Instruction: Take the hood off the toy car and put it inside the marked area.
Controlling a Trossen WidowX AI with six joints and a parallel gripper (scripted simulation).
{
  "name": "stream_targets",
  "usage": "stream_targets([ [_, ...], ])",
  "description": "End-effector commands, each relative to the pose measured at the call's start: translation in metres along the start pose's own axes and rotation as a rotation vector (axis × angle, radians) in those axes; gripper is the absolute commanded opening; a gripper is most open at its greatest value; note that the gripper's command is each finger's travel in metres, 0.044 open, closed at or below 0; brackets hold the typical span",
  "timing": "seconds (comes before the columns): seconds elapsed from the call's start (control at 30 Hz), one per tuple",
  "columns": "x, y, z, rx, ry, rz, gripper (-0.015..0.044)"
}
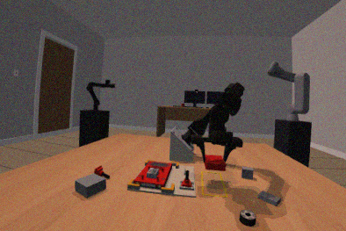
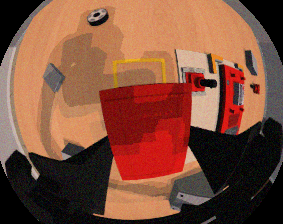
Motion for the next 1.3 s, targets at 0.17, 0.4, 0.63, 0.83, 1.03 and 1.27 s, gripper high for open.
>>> stream_targets([
  [0.17,-0.001,0.0,0.008,0.007,0.003,0.009,0.0],
  [0.4,-0.001,0.0,0.012,0.007,0.003,0.009,0.0],
  [0.63,-0.001,0.0,0.016,0.007,0.003,0.009,0.0],
  [0.83,-0.001,-0.001,0.02,0.006,0.004,0.009,0.0],
  [1.03,-0.001,-0.001,0.023,0.006,0.004,0.009,0.0],
  [1.27,-0.001,-0.001,0.027,0.007,0.004,0.009,0.0],
])
Point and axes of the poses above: the point midway between the two fingers, 35 mm back from their tips, its own z axis out along the fingers, its own x axis across the jaws, y = z × x, the point moved 10 cm from there along -z, back along the fingers, and after that the axes turned 6 degrees about z, right-handed, at the moved point
